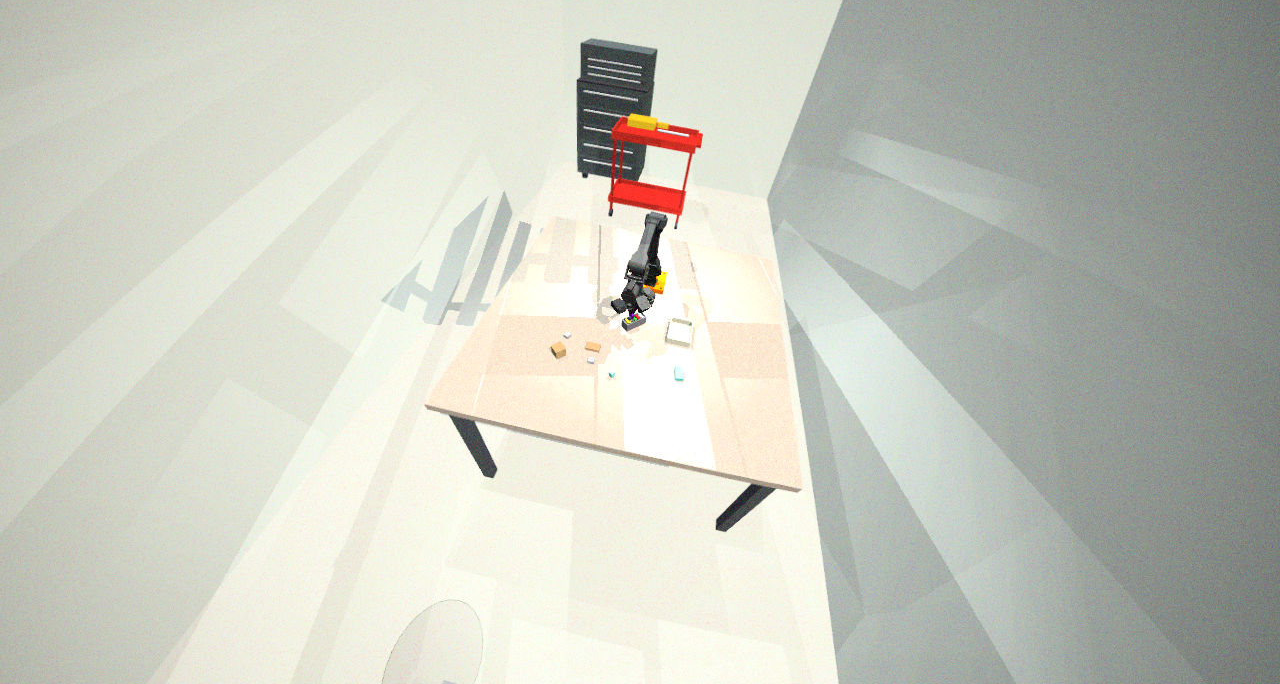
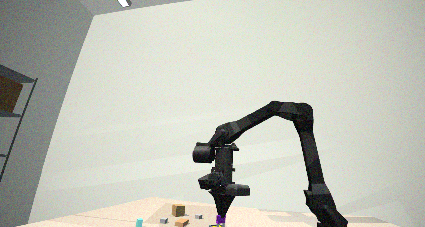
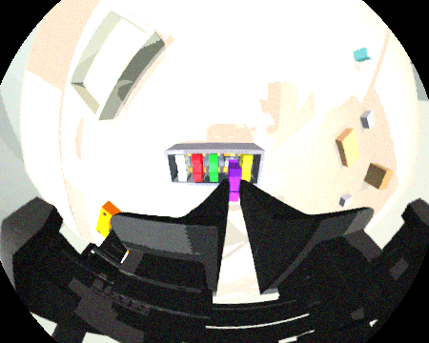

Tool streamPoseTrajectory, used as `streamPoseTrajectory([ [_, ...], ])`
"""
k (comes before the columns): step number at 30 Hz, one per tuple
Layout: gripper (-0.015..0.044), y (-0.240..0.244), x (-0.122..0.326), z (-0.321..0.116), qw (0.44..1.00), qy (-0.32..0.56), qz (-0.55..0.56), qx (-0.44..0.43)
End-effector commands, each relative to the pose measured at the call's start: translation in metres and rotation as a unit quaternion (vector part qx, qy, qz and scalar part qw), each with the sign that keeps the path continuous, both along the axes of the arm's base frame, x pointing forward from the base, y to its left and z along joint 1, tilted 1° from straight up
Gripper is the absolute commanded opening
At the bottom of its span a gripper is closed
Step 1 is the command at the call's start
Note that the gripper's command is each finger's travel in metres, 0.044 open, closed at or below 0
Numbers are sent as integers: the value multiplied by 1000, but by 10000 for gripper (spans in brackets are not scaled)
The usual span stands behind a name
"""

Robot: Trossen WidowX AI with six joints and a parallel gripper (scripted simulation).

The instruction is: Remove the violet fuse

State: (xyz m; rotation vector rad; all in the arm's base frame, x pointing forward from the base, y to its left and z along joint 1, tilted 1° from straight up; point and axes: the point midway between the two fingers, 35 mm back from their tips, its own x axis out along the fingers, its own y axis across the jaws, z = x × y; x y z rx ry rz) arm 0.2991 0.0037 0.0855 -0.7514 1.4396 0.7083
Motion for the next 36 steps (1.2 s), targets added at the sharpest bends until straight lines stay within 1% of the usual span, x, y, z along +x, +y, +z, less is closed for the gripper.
streamPoseTrajectory([
  [1,0,1,0,3,1000,-1,1,2],
  [21,0,2,0,26,1000,-1,1,2],
  [36,0,79,3,26,1000,-1,1,6],
])
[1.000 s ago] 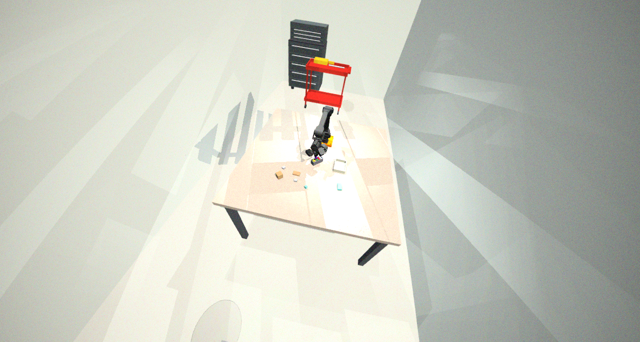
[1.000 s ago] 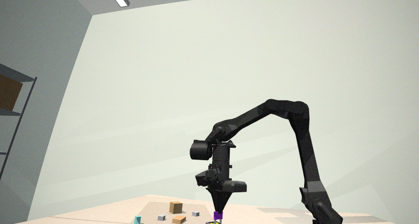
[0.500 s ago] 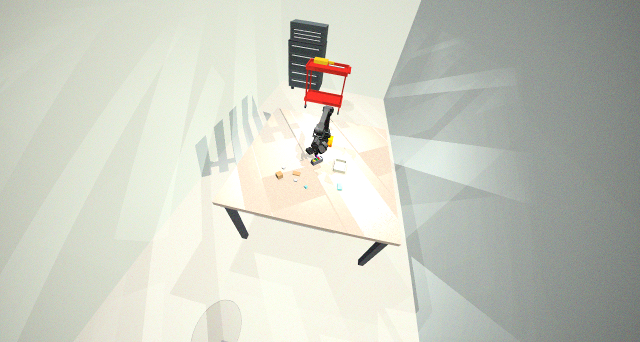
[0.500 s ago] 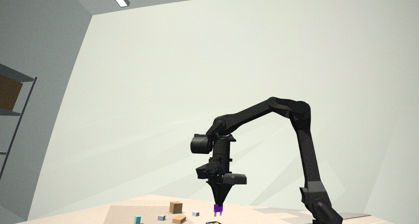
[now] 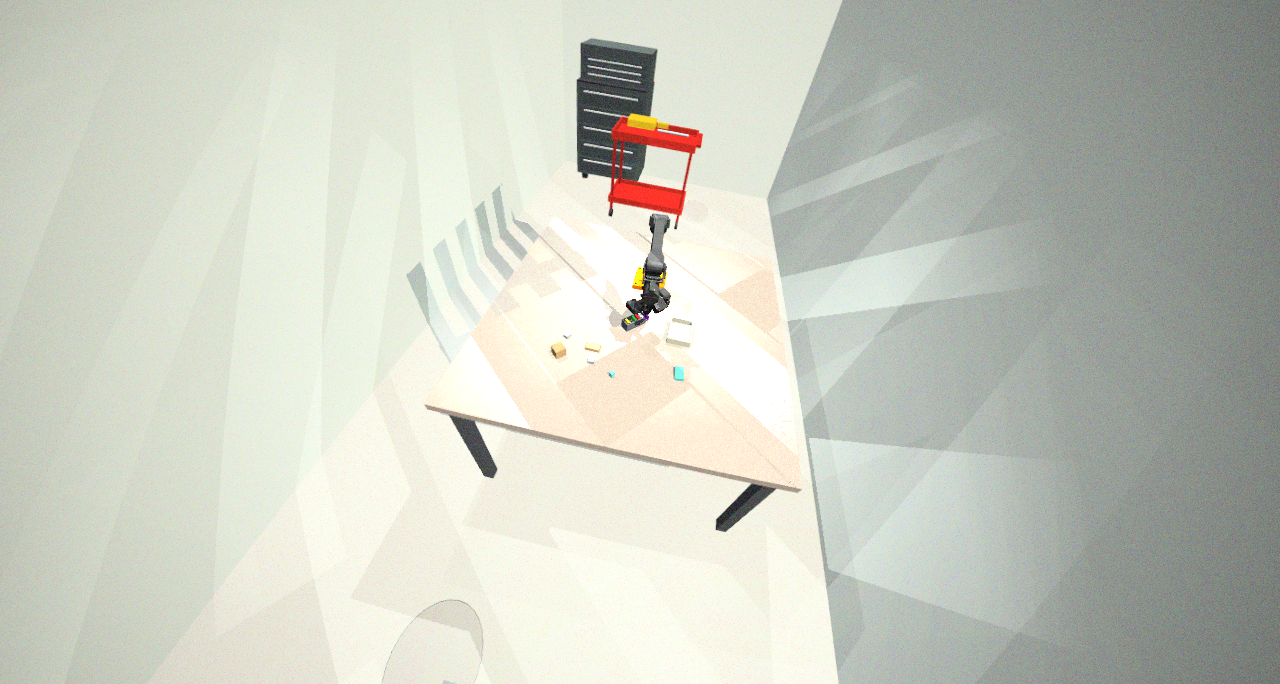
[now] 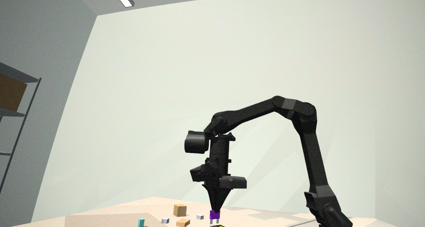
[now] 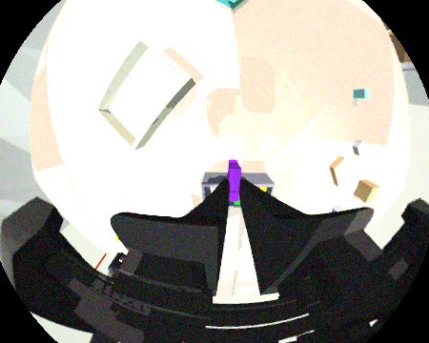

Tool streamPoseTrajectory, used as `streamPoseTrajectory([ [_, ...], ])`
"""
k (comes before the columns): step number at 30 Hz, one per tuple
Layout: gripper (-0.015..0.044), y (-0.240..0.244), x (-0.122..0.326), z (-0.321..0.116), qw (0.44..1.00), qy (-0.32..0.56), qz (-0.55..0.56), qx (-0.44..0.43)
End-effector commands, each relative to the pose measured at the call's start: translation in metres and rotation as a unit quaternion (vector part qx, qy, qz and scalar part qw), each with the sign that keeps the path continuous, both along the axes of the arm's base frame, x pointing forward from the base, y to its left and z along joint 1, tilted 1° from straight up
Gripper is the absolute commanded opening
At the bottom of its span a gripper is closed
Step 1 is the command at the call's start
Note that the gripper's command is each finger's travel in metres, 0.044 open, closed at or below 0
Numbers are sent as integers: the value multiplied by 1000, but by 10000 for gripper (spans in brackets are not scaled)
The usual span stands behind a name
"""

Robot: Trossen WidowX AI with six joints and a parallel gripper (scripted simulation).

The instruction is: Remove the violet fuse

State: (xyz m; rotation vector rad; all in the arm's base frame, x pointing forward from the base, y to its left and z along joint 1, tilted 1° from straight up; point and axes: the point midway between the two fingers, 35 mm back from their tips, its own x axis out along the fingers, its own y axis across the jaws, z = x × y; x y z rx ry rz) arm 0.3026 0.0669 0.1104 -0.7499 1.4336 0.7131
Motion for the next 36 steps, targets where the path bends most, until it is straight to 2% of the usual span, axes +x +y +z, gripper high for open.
streamPoseTrajectory([
  [1,0,21,-1,1,1000,0,0,3],
  [25,0,149,-44,-1,1000,2,0,8],
  [36,0,153,-45,-12,1000,2,0,8],
])
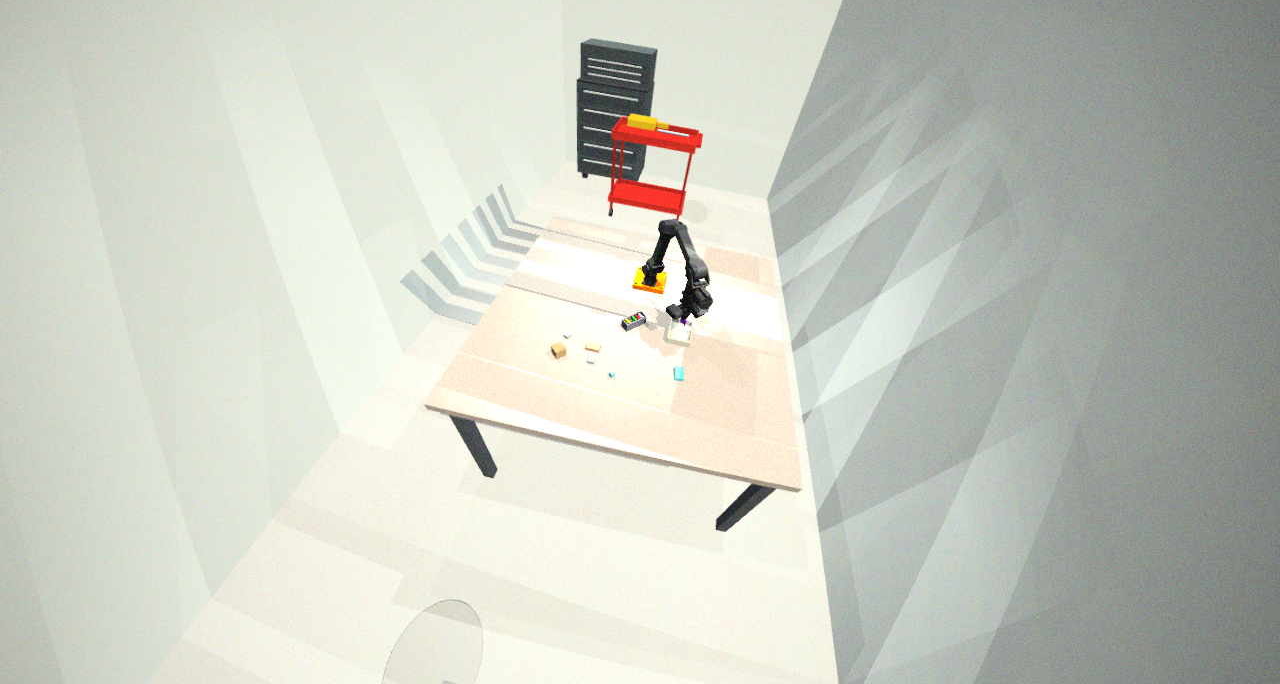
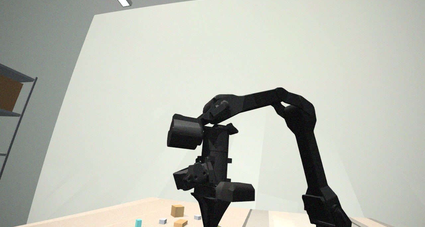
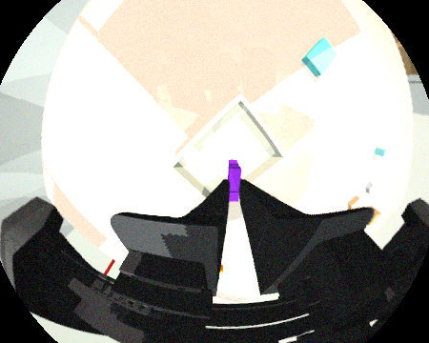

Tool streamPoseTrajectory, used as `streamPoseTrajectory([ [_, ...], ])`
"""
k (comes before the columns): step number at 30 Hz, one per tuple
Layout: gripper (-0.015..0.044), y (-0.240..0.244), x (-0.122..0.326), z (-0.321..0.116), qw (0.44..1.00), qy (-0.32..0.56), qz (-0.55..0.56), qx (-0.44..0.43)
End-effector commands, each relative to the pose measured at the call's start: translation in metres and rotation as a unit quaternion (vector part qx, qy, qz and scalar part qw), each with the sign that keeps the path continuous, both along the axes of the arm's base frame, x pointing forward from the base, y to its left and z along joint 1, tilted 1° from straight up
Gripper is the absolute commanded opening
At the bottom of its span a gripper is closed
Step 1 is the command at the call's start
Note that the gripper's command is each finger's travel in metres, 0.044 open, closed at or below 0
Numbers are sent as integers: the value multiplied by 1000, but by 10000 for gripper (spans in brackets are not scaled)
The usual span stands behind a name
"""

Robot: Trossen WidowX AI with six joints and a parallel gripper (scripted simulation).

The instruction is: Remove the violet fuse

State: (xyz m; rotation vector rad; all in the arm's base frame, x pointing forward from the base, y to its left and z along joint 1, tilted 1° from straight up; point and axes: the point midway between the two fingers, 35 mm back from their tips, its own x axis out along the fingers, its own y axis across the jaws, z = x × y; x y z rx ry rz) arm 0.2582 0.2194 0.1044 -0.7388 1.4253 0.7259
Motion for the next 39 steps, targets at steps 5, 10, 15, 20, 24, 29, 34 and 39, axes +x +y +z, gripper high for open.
streamPoseTrajectory([
  [5,0,0,-1,-14,1000,3,-2,0],
  [10,0,0,-1,-22,1000,3,-2,0],
  [15,0,0,-1,-30,1000,3,-2,0],
  [20,0,0,-1,-35,1000,3,-2,0],
  [24,105,0,0,-32,1000,1,0,-1],
  [29,236,0,0,-32,1000,1,0,-1],
  [34,330,0,0,-24,1000,1,0,-1],
  [39,330,0,-2,5,1000,3,-2,0],
])
